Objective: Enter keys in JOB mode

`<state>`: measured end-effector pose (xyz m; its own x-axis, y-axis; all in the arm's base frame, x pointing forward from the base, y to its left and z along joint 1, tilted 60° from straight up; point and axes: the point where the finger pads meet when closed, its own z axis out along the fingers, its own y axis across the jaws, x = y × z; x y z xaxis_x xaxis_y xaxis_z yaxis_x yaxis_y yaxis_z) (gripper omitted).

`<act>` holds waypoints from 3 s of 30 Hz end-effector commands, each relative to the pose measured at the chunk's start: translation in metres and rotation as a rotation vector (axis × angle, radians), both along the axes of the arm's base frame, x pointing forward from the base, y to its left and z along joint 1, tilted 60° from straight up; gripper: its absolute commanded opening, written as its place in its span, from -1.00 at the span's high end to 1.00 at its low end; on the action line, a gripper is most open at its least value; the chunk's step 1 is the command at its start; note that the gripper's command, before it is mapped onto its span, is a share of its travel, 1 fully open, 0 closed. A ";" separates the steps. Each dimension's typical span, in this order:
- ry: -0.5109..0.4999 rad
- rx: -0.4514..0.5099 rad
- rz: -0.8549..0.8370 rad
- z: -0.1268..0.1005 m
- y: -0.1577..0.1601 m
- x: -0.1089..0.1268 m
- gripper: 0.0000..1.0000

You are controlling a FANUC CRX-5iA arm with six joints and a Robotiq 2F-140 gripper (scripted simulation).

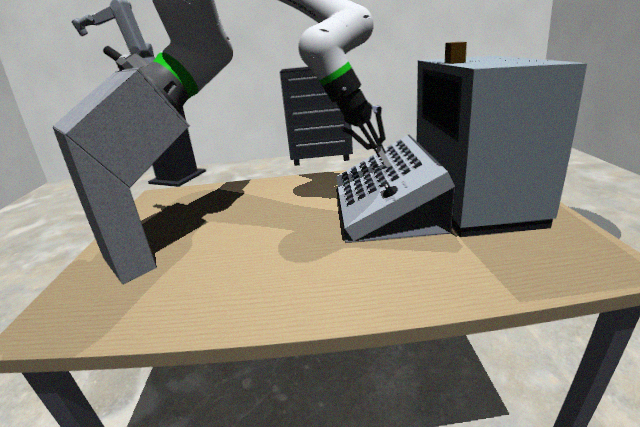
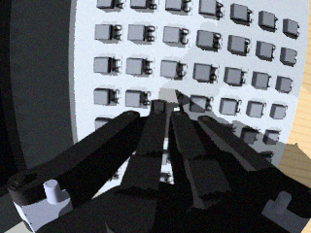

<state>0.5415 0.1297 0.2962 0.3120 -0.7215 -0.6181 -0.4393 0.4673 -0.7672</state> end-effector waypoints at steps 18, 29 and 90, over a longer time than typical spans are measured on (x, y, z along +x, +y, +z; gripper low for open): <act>0.000 0.000 -0.001 0.000 0.000 0.000 1.00; 0.000 0.000 -0.001 0.002 -0.005 -0.008 1.00; 0.000 0.000 -0.001 -0.064 -0.044 -0.011 1.00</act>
